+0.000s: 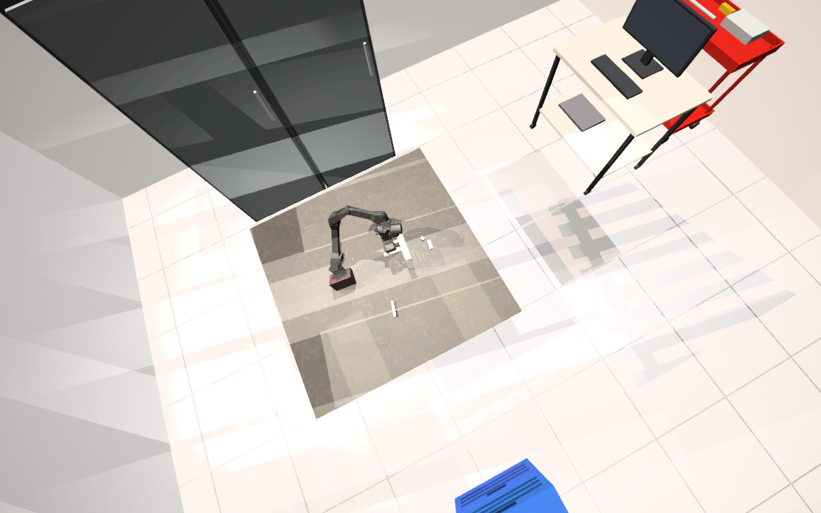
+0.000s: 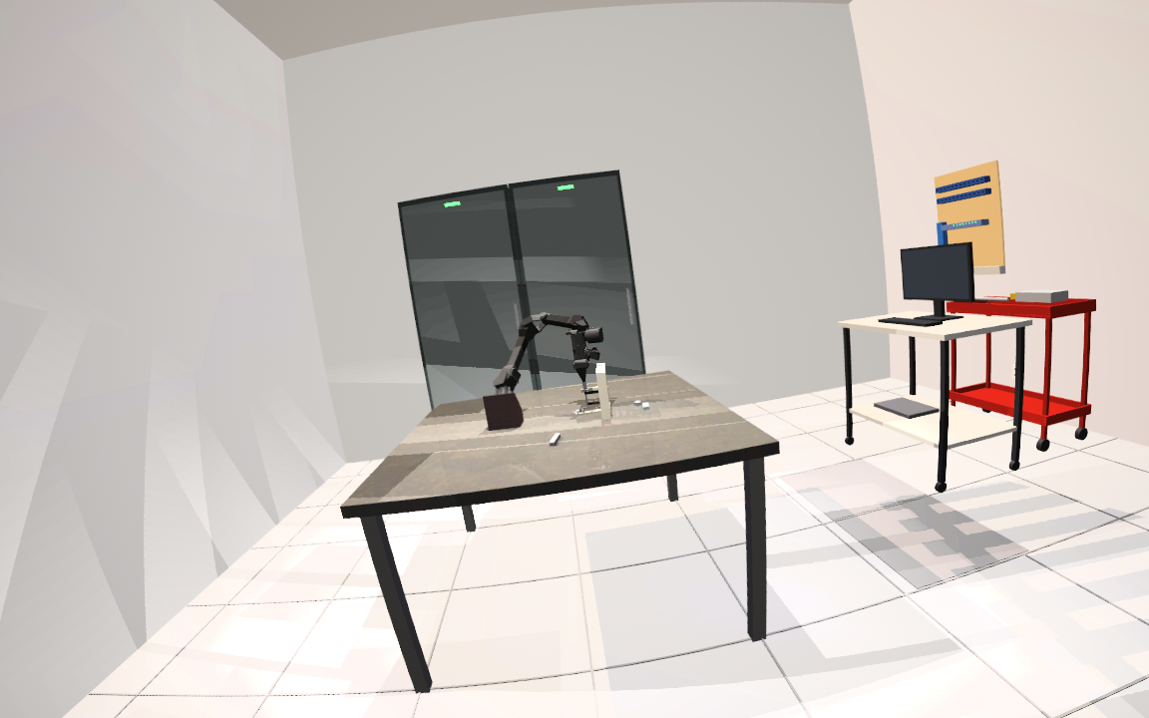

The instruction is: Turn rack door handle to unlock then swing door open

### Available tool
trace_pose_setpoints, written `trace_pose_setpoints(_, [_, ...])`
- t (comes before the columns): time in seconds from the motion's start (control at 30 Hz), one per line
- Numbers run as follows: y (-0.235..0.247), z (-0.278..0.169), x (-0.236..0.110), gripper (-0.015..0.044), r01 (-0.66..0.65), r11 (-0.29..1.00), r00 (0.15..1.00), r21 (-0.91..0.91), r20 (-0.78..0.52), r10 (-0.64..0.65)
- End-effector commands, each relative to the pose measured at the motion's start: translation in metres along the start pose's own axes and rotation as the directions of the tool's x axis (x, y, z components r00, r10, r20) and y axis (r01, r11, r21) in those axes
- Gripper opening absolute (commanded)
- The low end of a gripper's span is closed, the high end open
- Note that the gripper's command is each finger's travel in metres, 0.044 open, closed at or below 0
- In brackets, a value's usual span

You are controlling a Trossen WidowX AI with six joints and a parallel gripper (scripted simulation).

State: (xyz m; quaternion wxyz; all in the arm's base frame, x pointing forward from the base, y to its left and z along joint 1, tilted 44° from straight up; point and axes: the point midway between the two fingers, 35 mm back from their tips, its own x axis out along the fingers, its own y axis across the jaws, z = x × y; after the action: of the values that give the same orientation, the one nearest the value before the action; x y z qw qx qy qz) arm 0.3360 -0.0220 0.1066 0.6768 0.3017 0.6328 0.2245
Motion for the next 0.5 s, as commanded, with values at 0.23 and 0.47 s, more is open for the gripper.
trace_pose_setpoints(0.23, [0.0002, -0.0008, 0.0013, 0.0009, -0.005, 0.935, 1.0, -0.356, -0.002, 0.005])
trace_pose_setpoints(0.47, [0.0001, -0.0008, 0.0013, 0.0009, -0.004, 0.759, 1.0, -0.651, -0.002, 0.004])
